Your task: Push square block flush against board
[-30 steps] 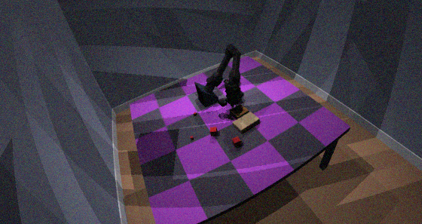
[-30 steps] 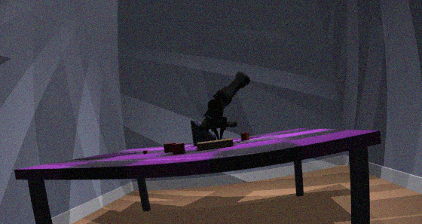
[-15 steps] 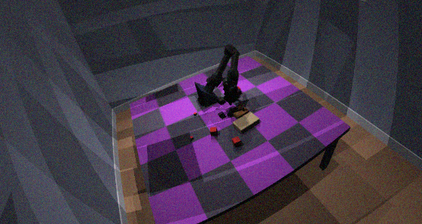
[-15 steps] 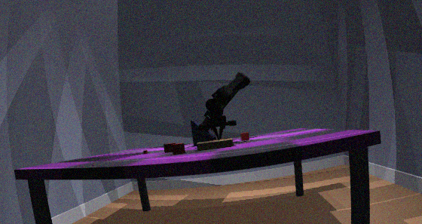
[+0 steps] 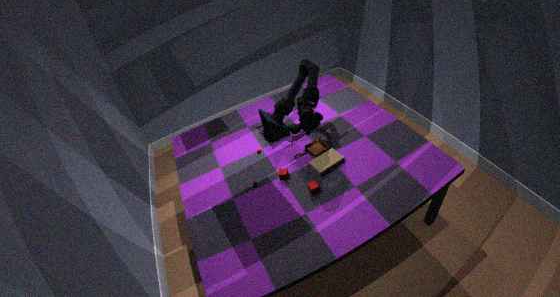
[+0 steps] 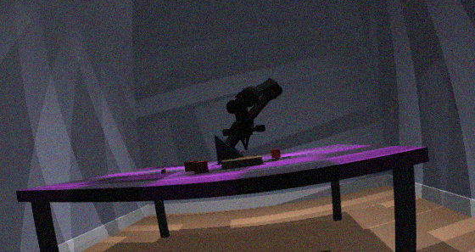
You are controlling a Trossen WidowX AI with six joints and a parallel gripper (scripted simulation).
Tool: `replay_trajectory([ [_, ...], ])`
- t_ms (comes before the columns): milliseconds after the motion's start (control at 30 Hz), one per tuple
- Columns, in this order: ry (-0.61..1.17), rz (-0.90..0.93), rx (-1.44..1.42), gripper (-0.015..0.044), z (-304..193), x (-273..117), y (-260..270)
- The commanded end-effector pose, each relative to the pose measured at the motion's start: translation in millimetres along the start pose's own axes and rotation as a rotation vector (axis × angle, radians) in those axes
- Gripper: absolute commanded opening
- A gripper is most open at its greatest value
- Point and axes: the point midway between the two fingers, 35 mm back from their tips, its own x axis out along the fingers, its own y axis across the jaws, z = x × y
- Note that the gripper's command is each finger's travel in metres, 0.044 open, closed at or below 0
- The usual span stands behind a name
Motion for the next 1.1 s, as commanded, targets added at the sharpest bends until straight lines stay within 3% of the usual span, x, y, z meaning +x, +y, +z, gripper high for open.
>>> replay_trajectory([
  [0,0.005,0.003,0.005,0.0000,2,20,0],
  [133,0.004,0.012,0.005,0.0000,0,52,3],
  [1067,0.004,0.011,0.004,0.0000,16,51,3],
])
